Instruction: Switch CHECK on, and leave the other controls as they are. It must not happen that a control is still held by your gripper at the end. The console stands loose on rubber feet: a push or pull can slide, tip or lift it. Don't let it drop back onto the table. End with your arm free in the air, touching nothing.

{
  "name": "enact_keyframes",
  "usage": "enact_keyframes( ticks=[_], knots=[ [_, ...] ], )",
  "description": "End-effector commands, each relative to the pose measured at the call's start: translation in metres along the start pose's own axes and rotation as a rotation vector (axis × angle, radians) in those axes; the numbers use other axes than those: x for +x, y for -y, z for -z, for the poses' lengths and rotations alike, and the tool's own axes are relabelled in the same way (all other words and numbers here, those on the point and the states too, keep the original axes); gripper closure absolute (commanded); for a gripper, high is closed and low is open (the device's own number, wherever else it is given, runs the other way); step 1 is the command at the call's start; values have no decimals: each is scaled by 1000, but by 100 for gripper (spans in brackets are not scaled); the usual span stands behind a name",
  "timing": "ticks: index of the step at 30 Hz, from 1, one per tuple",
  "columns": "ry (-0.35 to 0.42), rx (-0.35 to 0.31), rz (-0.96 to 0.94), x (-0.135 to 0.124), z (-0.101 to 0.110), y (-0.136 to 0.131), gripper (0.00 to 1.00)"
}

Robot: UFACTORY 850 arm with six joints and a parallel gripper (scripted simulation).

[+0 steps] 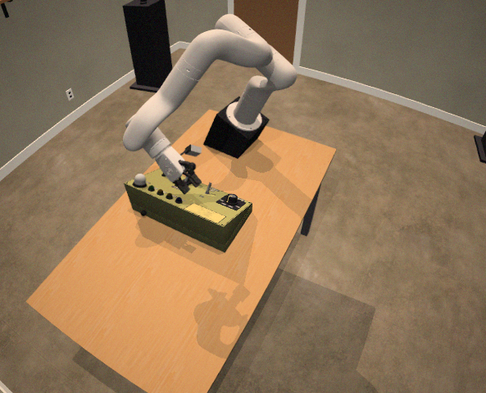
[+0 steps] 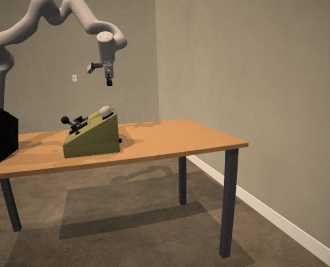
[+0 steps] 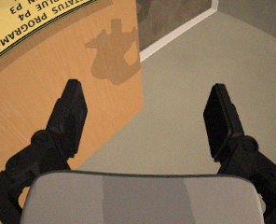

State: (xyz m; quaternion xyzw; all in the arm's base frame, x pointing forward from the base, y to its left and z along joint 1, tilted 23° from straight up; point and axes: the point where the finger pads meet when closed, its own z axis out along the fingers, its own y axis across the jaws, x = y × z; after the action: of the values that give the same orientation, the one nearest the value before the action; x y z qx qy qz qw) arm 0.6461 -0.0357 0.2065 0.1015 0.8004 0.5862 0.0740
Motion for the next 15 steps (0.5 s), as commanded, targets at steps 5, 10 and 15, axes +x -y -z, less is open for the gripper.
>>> enact_keyframes(
  ticks=[5, 10, 15],
  knots=[
    [147, -92, -319, 41, 14, -3, 0],
    [246, -179, -575, 71, 22, -2, 0],
    [318, -253, -771, 104, 30, 2, 0]
  ],
)
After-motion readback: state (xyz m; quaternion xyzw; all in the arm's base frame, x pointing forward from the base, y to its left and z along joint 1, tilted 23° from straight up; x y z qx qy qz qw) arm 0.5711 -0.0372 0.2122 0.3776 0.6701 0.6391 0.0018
